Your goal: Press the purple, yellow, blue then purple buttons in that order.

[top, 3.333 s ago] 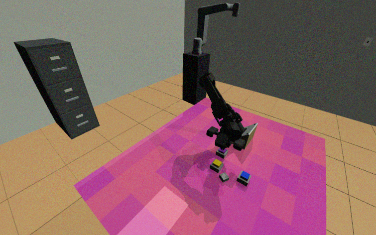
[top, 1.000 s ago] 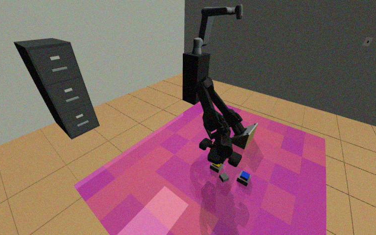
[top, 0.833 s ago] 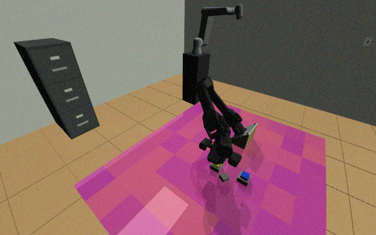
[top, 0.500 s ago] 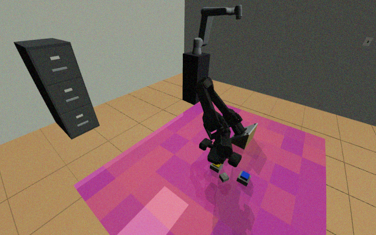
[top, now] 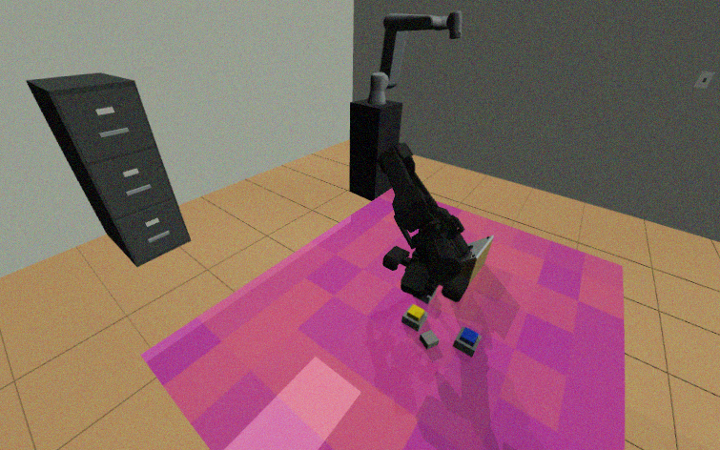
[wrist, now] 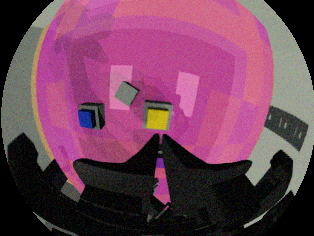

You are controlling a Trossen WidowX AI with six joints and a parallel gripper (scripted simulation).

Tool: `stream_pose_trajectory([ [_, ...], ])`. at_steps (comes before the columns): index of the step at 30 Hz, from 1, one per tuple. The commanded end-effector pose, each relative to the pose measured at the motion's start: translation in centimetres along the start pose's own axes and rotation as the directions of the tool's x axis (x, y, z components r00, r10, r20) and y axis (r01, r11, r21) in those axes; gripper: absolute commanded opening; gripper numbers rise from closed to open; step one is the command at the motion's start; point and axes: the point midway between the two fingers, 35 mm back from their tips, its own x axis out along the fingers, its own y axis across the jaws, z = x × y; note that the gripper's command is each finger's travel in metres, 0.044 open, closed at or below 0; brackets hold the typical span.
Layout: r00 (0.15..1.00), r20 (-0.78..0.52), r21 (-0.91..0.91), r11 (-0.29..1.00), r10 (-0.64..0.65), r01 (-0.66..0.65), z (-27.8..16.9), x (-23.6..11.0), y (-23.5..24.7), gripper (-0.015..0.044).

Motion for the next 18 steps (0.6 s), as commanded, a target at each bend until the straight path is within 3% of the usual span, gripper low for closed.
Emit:
stream_pose_trajectory([
  [1, 1.0, 0.007, 0.007, 1.0, 0.009, -0.009, 0.0, -3.6, 0.1, 0.002],
  [6, 1.0, 0.007, 0.007, 1.0, 0.009, -0.01, 0.0, -3.8, 0.4, 0.002],
  [14, 1.0, 0.009, 0.008, 1.0, 0.019, -0.019, -1.1, -4.1, 12.3, 0.002],
  [18, 1.0, 0.009, 0.008, 1.0, 0.018, -0.018, -1.4, -4.1, 13.4, 0.002],
])
